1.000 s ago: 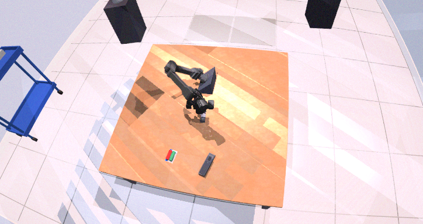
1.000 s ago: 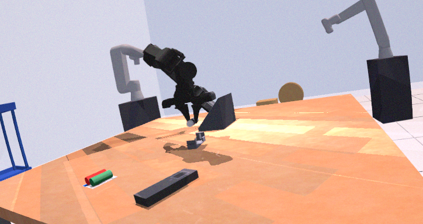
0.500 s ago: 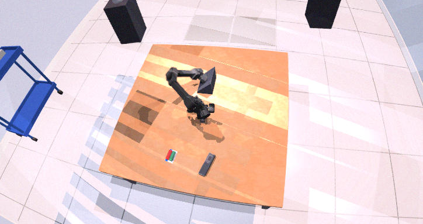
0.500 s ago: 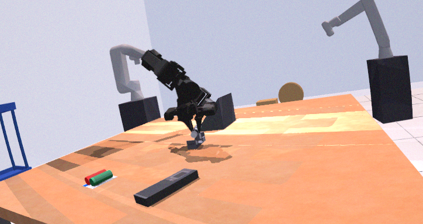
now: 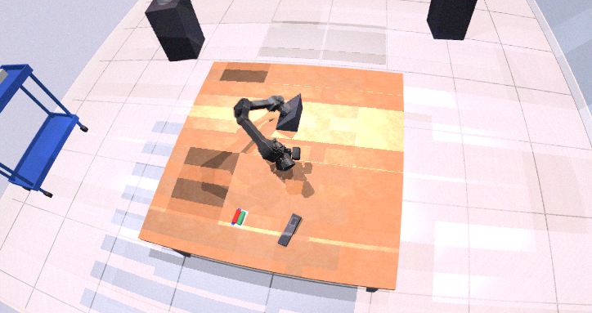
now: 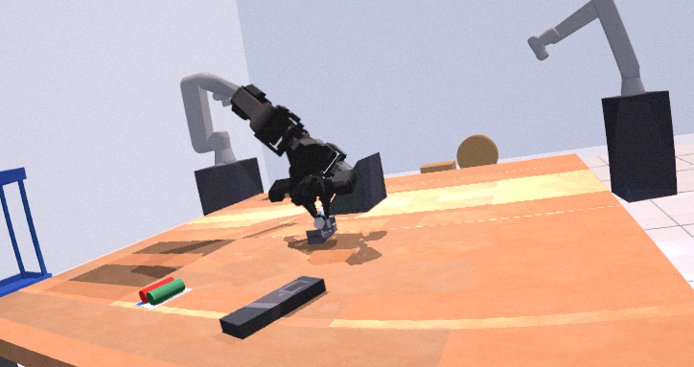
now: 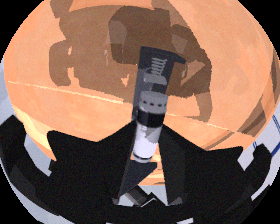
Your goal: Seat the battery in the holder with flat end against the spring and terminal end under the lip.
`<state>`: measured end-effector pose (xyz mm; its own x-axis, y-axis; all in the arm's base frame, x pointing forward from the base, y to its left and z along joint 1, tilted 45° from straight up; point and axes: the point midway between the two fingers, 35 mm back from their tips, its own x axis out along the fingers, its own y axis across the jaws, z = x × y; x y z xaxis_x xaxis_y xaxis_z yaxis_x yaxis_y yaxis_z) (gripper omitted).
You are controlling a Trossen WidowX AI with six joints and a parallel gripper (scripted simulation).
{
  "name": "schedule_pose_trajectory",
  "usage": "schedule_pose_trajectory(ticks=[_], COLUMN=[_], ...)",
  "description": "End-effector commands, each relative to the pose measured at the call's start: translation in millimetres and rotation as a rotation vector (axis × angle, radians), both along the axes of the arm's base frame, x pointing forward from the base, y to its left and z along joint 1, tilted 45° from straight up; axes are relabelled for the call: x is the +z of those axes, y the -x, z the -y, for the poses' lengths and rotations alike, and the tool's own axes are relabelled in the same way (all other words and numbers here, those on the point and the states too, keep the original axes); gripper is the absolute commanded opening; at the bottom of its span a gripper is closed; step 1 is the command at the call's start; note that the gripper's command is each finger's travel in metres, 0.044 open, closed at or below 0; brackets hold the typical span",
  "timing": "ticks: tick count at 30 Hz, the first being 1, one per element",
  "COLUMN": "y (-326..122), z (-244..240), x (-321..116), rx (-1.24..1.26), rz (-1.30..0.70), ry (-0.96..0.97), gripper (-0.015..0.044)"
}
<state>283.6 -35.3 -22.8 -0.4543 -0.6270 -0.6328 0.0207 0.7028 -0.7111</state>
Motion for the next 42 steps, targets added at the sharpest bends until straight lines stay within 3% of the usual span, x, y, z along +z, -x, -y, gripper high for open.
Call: schedule_pose_trajectory(ticks=[1,42], y=[-2,-15], z=[2,12], x=[-2,-11], rx=[-0.03,-0.128], rz=[-0.014,-0.12], ry=[-0.004,0.003], gripper=[0.0077,0.0077])
